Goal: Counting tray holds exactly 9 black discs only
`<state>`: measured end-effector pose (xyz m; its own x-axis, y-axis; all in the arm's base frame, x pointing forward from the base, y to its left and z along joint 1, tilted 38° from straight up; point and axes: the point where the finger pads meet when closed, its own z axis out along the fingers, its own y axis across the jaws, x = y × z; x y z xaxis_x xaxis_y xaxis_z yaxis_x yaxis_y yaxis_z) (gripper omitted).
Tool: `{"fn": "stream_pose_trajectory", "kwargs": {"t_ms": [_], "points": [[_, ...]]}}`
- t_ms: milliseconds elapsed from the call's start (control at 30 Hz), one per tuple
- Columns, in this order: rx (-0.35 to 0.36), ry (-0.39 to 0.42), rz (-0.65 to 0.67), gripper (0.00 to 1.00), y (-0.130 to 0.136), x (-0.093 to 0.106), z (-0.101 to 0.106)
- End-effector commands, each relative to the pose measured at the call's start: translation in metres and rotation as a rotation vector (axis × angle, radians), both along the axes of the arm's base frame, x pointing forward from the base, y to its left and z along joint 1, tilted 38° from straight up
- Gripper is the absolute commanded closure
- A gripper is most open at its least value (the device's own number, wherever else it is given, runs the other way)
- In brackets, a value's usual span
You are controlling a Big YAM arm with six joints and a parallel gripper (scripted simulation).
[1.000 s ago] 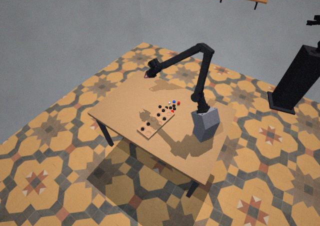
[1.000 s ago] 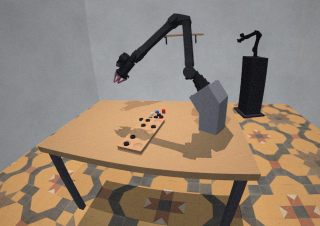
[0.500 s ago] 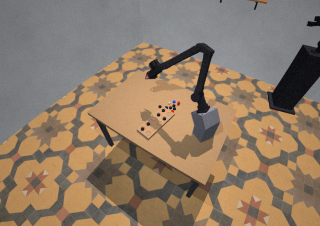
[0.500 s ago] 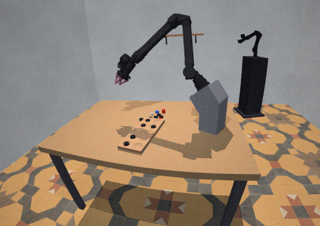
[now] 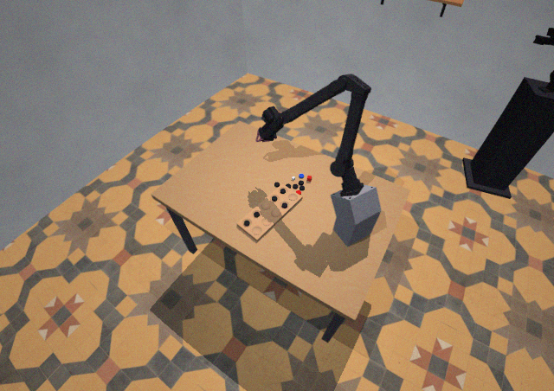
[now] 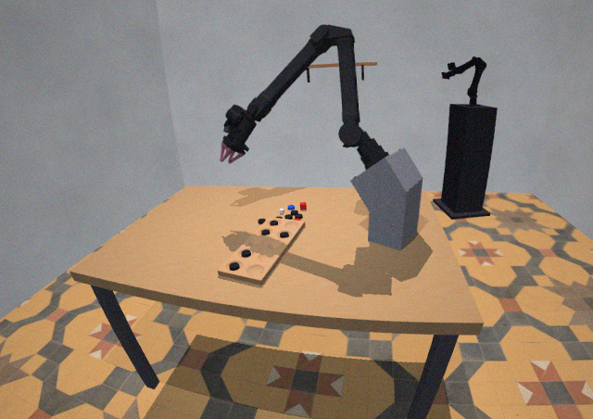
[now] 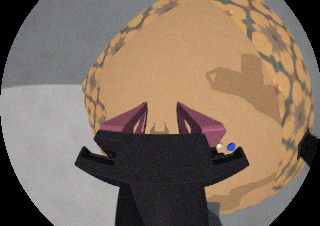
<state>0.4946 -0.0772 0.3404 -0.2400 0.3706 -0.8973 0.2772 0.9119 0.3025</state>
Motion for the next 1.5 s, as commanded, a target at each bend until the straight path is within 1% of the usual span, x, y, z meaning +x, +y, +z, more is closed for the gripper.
{"fn": "stream_pose_trajectory", "kwargs": {"t_ms": [0,33,133,200,233,267,300,333,400,433,600,633,733,767,800,833,867,967,1000,1100,1167,1200,1300,1333,1367,1467], "points": [[0.004,-0.062,-0.007,0.56,-0.002,0.007,0.029],[0.093,0.065,-0.091,0.56,-0.022,-0.012,-0.036],[0.096,0.065,-0.085,0.56,-0.021,-0.012,-0.036],[0.093,0.048,-0.081,0.56,-0.019,-0.015,-0.028],[0.088,0.012,-0.058,0.56,-0.009,-0.01,-0.007],[0.084,-0.019,-0.057,0.56,-0.009,-0.008,0.006],[0.082,-0.027,-0.059,0.56,-0.01,-0.007,0.008],[0.084,-0.011,-0.061,0.56,-0.01,-0.006,-0.001],[0.084,-0.011,-0.061,0.56,-0.01,-0.006,-0.001],[0.086,0.003,-0.082,0.56,-0.021,-0.005,-0.008],[0.086,0.003,-0.078,0.56,-0.019,-0.005,-0.008],[0.169,0.118,-0.164,0.56,-0.036,-0.027,-0.068],[0.172,0.118,-0.158,0.56,-0.035,-0.027,-0.067],[0.171,0.11,-0.157,0.56,-0.035,-0.028,-0.064],[0.169,0.101,-0.153,0.56,-0.033,-0.029,-0.059],[0.163,0.067,-0.13,0.56,-0.024,-0.023,-0.04],[0.16,0.041,-0.128,0.56,-0.024,-0.02,-0.029],[0.158,0.035,-0.129,0.56,-0.025,-0.019,-0.028],[0.239,0.166,-0.236,0.56,-0.048,-0.043,-0.097],[0.242,0.166,-0.231,0.56,-0.047,-0.043,-0.097],[0.24,0.151,-0.229,0.56,-0.047,-0.045,-0.09],[0.301,0.191,-0.305,0.56,-0.058,-0.061,-0.115],[0.304,0.191,-0.3,0.56,-0.057,-0.061,-0.115],[0.303,0.193,-0.291,0.56,-0.053,-0.06,-0.115],[0.36,0.235,-0.373,0.56,-0.066,-0.077,-0.142],[0.362,0.234,-0.368,0.56,-0.065,-0.076,-0.141]]}}
